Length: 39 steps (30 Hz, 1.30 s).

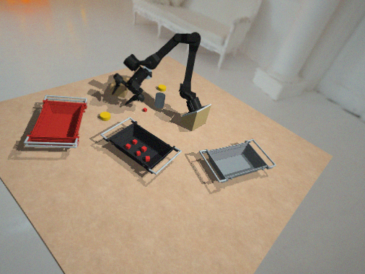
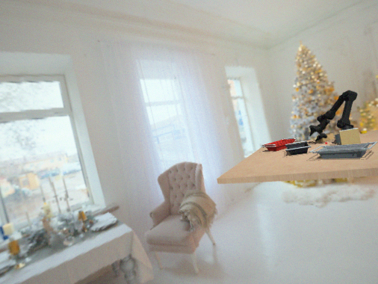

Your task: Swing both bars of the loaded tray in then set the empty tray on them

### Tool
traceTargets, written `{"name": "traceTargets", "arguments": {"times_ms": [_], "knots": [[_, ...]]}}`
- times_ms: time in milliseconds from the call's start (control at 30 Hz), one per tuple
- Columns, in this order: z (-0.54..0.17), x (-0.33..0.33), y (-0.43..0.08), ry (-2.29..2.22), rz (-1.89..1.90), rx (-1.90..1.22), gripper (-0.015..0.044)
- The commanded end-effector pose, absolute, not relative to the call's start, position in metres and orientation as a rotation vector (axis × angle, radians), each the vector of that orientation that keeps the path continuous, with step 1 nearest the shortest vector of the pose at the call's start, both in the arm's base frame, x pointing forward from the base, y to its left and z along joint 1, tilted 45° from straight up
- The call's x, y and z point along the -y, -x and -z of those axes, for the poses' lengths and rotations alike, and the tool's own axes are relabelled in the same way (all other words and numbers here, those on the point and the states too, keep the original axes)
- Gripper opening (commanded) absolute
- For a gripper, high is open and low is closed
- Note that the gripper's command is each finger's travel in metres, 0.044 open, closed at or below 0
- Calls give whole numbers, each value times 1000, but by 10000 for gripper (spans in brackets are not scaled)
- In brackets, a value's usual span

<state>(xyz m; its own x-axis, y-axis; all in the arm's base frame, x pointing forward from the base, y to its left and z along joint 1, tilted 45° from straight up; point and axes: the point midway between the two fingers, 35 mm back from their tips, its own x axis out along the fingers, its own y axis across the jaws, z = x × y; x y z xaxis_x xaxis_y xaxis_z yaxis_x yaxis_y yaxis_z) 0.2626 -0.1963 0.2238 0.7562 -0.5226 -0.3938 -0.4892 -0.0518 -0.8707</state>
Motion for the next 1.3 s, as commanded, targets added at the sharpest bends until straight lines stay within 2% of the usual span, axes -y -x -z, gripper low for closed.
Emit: {"name": "traceTargets", "arguments": {"times_ms": [0,200,367,567,767,800,1000,1267], "knots": [[-224,196,-263,1685,33,-811,374],[-225,195,-263,1684,32,-811,216],[-250,168,-274,1667,16,-819,85],[-299,114,-273,1656,4,-826,82],[-346,71,-247,1670,19,-816,82],[-324,86,-263,1664,-4,-825,82],[-298,72,-297,1500,-60,-880,82],[-248,57,-345,1161,-5,-1124,82]]}}
